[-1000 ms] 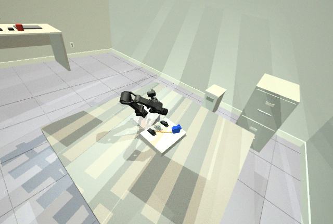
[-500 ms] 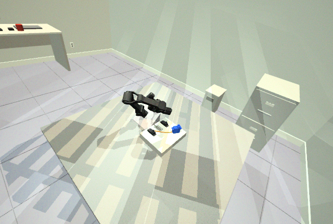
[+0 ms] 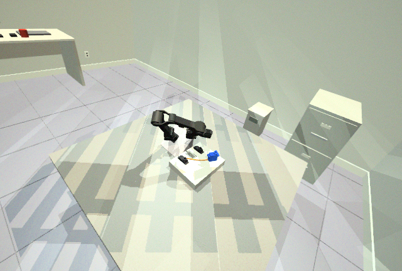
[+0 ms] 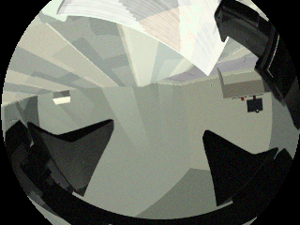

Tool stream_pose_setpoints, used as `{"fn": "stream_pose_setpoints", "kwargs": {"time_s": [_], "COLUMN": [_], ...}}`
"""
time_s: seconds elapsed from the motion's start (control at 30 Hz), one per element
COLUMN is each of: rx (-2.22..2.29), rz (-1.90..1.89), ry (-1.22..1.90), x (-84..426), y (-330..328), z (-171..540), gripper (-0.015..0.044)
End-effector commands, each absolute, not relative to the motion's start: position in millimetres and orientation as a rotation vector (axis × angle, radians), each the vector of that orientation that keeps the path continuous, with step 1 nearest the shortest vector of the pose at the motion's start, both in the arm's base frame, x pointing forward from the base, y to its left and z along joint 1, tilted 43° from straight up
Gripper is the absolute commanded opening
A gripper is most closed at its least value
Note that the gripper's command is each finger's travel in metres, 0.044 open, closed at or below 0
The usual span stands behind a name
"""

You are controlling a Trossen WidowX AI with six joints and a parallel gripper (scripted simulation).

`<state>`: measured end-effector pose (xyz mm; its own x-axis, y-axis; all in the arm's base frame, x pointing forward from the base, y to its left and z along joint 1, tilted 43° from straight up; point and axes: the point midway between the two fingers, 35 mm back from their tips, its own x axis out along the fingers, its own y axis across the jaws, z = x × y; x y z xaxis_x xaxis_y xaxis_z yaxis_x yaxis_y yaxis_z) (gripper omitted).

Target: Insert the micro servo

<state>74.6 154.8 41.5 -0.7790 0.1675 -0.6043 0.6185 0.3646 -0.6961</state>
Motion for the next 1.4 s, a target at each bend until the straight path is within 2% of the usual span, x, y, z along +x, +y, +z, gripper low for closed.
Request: {"fn": "stream_pose_setpoints", "kwargs": {"time_s": [0.0,1.37], "rx": [0.607,-0.580], "rz": [-1.275,-0.112], "ry": [2.195,1.946], "x": [83.9,216.9], "y": [152.6,123.5], "z": [38.2,19.5], "gripper": [0.0440,0.0440]}}
